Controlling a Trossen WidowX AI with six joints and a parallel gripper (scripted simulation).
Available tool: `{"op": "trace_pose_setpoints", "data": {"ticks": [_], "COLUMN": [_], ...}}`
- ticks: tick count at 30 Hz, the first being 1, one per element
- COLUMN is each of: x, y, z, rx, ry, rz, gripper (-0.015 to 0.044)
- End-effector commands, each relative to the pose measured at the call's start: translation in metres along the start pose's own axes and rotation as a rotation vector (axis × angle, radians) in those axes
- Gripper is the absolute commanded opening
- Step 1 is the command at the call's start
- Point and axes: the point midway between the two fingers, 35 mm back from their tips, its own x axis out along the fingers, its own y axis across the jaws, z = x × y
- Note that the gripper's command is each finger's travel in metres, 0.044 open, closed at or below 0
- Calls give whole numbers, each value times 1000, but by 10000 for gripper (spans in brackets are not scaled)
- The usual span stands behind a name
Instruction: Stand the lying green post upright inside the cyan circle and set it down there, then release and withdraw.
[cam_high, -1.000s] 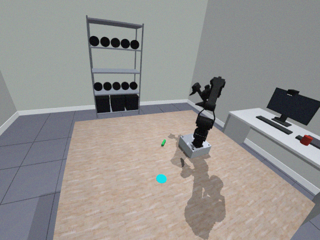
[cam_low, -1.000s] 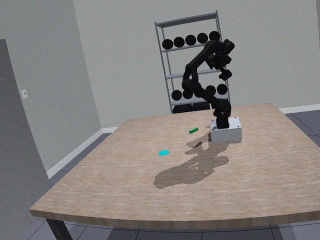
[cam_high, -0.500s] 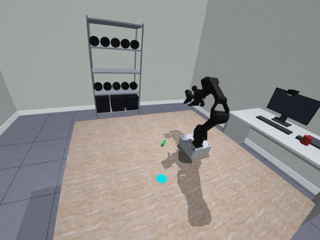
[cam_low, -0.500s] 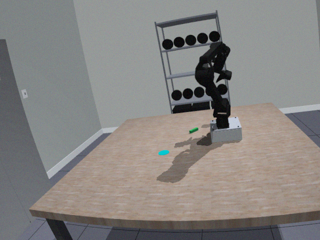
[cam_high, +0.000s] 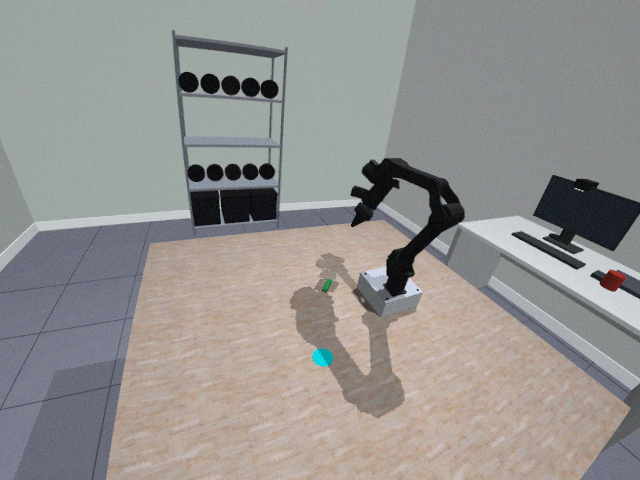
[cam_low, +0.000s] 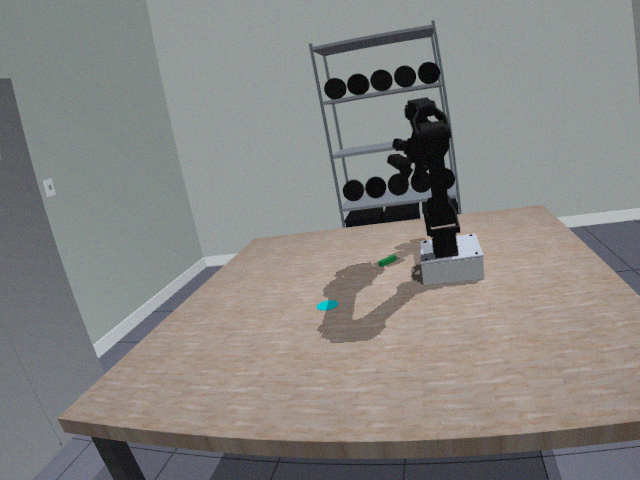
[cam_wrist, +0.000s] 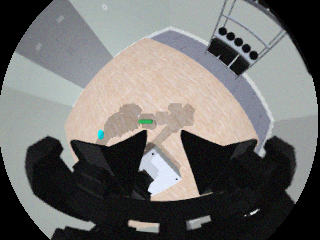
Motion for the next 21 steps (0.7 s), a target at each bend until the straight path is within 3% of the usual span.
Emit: {"op": "trace_pose_setpoints", "data": {"ticks": [1,21], "x": [25,131], "y": [12,108], "z": [5,-1], "rx": [-243,-1515], "ry": [85,402], "rz": [38,264], "gripper": [233,233]}}
